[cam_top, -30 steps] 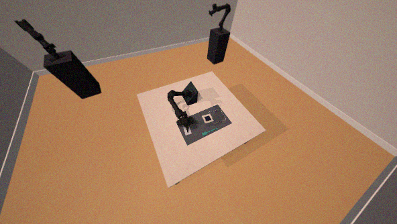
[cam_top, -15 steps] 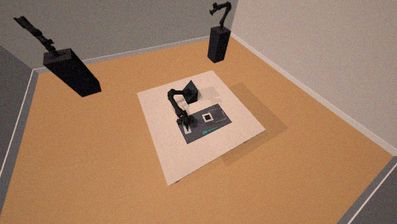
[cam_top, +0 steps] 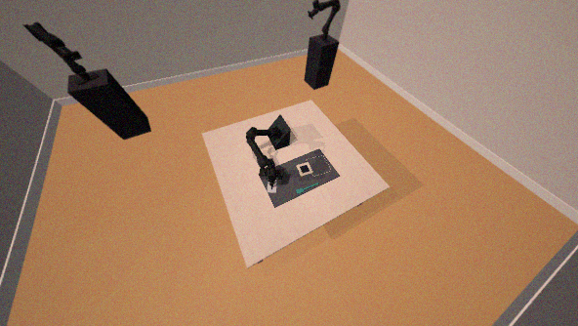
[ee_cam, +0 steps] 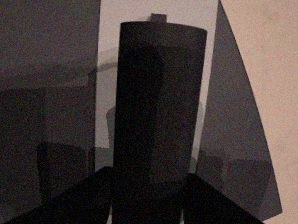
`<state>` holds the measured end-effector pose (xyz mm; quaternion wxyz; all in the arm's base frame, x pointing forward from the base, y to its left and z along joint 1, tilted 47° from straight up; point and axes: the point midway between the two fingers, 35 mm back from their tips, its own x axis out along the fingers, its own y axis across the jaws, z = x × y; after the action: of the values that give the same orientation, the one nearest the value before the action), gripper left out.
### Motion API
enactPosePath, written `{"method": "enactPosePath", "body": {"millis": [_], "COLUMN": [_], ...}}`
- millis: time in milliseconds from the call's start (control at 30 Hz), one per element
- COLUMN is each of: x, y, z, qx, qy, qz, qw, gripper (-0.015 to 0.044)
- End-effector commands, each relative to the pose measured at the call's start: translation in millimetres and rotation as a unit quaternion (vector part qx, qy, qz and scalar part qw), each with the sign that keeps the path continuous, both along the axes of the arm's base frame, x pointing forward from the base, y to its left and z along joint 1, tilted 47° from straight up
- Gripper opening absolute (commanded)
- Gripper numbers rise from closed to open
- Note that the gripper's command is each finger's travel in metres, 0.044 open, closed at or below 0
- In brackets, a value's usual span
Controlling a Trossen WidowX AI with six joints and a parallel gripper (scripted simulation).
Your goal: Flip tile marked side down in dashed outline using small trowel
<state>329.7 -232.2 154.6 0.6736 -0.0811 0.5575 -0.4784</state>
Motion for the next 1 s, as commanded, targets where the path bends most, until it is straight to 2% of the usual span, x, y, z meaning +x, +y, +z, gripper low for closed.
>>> {"method": "enactPosePath", "body": {"millis": [0,600,967], "x": [-2.3,-2.3,-2.3], "y": [-3.5,-3.5,-3.5], "z": [-2.6,-2.6,-2.6], "qx": [-0.003,-0.025,-0.026], "qy": [-0.048,-0.237,-0.243], "qz": [-0.051,-0.224,-0.230], "qw": [0.998,0.945,0.942], "gripper": [0.0130,0.0130,0.0130]}}
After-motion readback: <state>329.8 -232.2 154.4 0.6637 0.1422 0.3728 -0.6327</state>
